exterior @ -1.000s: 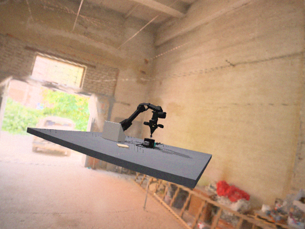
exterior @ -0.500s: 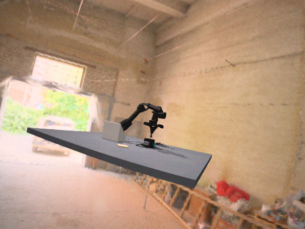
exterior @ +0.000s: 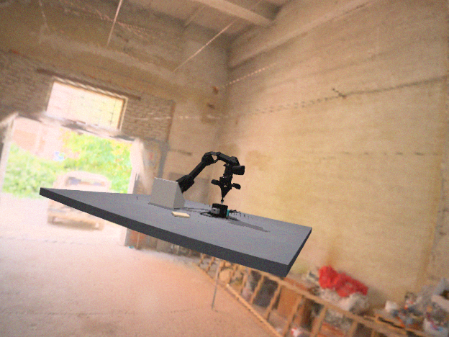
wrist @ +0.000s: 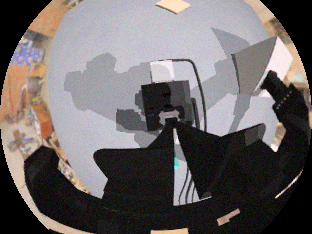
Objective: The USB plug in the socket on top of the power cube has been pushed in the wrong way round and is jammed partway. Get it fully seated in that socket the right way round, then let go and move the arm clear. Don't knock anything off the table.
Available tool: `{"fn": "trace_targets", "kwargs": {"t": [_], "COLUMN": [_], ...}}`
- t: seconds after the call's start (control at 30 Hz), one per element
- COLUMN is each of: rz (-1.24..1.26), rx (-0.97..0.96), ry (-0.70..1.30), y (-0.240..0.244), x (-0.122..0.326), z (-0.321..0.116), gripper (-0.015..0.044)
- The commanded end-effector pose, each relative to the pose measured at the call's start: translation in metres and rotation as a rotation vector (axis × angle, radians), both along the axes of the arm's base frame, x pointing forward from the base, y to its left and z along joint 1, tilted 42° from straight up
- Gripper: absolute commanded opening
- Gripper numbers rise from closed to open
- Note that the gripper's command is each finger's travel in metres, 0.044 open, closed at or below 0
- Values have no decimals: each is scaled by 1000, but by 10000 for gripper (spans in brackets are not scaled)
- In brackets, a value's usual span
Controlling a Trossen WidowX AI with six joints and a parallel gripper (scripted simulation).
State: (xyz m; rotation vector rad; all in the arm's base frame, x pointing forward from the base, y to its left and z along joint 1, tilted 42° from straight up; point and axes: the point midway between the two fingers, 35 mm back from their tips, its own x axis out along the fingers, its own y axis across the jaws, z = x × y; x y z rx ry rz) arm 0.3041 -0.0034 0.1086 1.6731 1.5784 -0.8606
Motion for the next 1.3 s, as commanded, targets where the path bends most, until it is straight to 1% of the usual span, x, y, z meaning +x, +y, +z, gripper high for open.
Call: {"fn": "trace_targets", "kwargs": {"t": [0.0,1.27], "rz": [-2,-2], "rx": [-6,-6], "ry": [1,1], "y": [0,3], "x": [0,0], "z": [-1,-4], "gripper": [0,0]}}
